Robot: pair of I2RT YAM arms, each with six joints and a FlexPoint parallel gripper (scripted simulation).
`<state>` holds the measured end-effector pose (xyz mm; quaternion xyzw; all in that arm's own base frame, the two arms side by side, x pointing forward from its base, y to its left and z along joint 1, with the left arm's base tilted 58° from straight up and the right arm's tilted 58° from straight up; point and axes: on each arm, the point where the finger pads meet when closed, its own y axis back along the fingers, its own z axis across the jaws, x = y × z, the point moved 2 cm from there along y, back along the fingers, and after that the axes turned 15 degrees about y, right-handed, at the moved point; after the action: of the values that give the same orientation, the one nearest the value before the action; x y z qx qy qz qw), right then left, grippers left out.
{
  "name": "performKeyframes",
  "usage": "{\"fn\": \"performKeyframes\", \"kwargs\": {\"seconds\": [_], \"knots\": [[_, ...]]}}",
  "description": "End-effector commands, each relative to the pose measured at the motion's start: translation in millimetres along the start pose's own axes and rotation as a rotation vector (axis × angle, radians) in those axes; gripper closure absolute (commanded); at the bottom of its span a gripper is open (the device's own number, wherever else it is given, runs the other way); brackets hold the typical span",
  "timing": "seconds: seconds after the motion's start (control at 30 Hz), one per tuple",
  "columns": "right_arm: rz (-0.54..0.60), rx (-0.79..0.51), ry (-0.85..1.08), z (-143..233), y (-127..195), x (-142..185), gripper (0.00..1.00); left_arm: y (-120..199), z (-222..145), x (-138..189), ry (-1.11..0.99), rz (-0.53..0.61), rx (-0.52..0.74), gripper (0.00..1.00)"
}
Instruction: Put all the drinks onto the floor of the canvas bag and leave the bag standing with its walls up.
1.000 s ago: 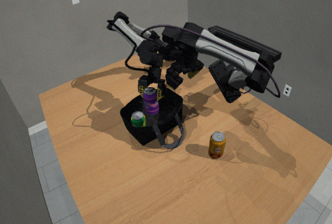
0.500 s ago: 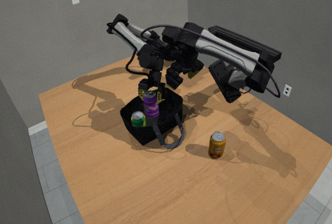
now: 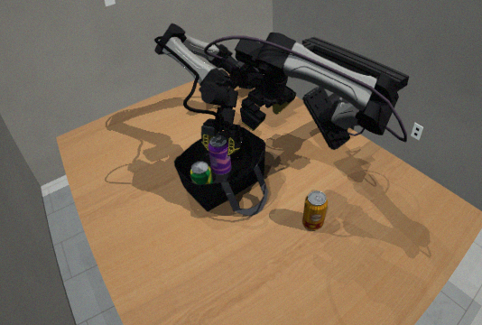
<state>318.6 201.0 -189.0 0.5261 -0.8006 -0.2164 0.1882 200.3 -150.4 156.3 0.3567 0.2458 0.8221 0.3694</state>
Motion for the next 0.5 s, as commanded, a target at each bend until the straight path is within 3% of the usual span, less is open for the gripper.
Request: {"fn": "performKeyframes", "kwargs": {"seconds": [0.0, 0.13, 0.2, 0.4, 0.47], "knots": [[-0.087, 0.0, -0.05, -3.5, -0.2, -17.6, 0.33, 9.1, 2.1, -3.7, 0.009, -0.03, 0.005, 0.0], [-0.108, 0.009, -0.068, -8.9, 4.2, -30.0, 0.33, 9.1, 2.1, -3.7, 0.009, -0.03, 0.005, 0.0], [-0.077, -0.004, -0.045, -0.4, -7.1, -9.7, 0.33, 9.1, 2.1, -3.7, 0.009, -0.03, 0.005, 0.0], [-0.107, 0.01, -0.067, -6.8, -10.1, -21.0, 0.33, 9.1, 2.1, -3.7, 0.009, -0.03, 0.005, 0.0], [-0.087, 0.0, -0.053, -2.4, -14.2, -7.5, 0.33, 9.1, 2.1, -3.7, 0.009, -0.03, 0.005, 0.0]]}}
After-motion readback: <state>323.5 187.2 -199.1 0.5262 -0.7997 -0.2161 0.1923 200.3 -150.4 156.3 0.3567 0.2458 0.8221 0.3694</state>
